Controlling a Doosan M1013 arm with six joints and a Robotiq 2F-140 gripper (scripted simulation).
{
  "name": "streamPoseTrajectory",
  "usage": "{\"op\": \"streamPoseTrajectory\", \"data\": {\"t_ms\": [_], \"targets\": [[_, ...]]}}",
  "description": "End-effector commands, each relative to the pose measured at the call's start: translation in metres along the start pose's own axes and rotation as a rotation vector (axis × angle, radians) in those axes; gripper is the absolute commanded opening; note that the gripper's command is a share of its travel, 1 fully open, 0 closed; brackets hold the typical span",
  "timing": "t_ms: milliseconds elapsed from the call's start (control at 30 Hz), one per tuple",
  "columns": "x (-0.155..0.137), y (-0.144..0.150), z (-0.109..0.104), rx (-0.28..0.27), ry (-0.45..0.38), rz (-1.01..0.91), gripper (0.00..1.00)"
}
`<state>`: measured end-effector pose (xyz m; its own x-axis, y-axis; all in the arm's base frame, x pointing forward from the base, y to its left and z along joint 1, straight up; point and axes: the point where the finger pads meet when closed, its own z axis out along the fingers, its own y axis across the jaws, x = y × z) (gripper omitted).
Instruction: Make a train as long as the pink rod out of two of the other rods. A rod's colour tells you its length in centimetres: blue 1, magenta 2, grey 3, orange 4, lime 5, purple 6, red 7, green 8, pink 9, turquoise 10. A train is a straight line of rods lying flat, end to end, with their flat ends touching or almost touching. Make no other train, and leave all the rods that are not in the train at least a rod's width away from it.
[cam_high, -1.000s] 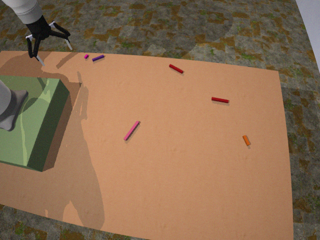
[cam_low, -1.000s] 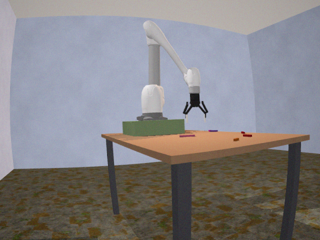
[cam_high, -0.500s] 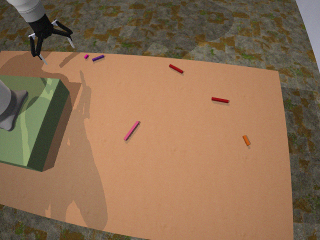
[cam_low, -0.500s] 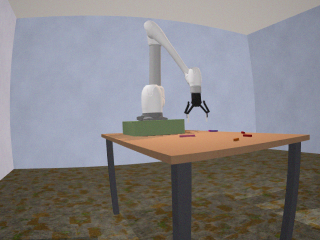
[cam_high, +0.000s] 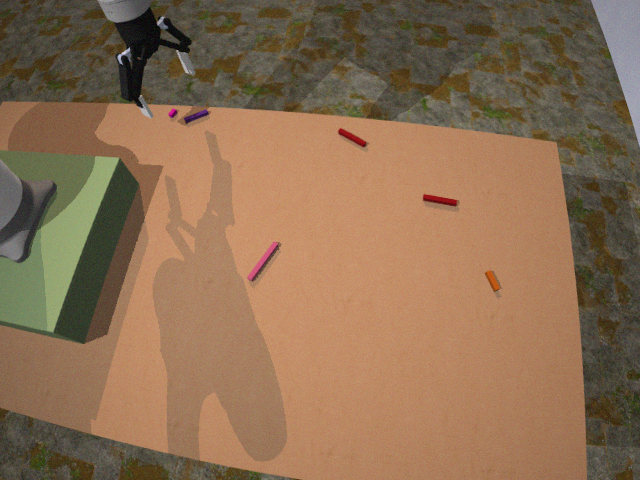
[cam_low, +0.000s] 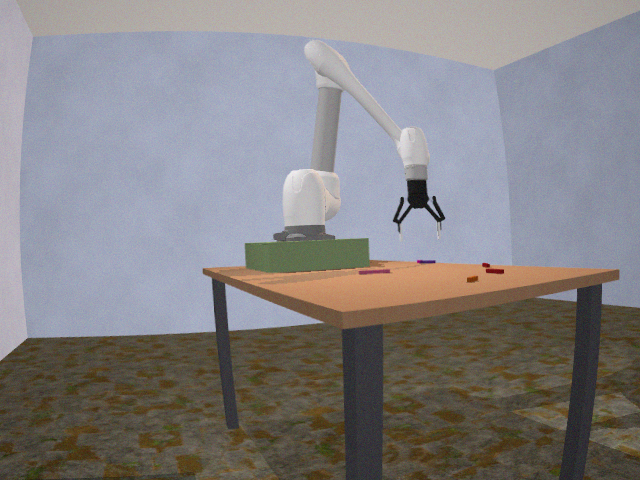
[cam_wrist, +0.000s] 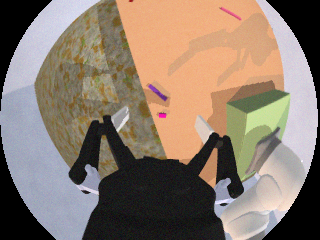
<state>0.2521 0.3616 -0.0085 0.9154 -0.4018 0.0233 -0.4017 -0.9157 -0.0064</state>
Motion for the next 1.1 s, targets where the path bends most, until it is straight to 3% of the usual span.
{"op": "streamPoseTrajectory", "data": {"t_ms": [0, 167, 233, 267, 567, 733, 800, 833, 1067], "targets": [[0.036, -0.021, 0.000, -0.006, -0.020, -0.117, 1.00], [0.080, -0.041, 0.000, -0.005, -0.020, -0.238, 1.00], [0.080, -0.041, 0.000, -0.005, -0.020, -0.238, 1.00], [0.104, -0.050, 0.000, -0.004, -0.021, -0.301, 1.00], [0.186, -0.071, 0.002, -0.002, -0.022, -0.505, 1.00], [0.236, -0.076, 0.004, -0.001, -0.022, -0.621, 1.00], [0.236, -0.076, 0.004, -0.001, -0.022, -0.621, 1.00], [0.263, -0.077, 0.005, 0.000, -0.022, -0.682, 1.00], [0.330, -0.074, 0.010, 0.002, -0.023, -0.831, 1.00]]}}
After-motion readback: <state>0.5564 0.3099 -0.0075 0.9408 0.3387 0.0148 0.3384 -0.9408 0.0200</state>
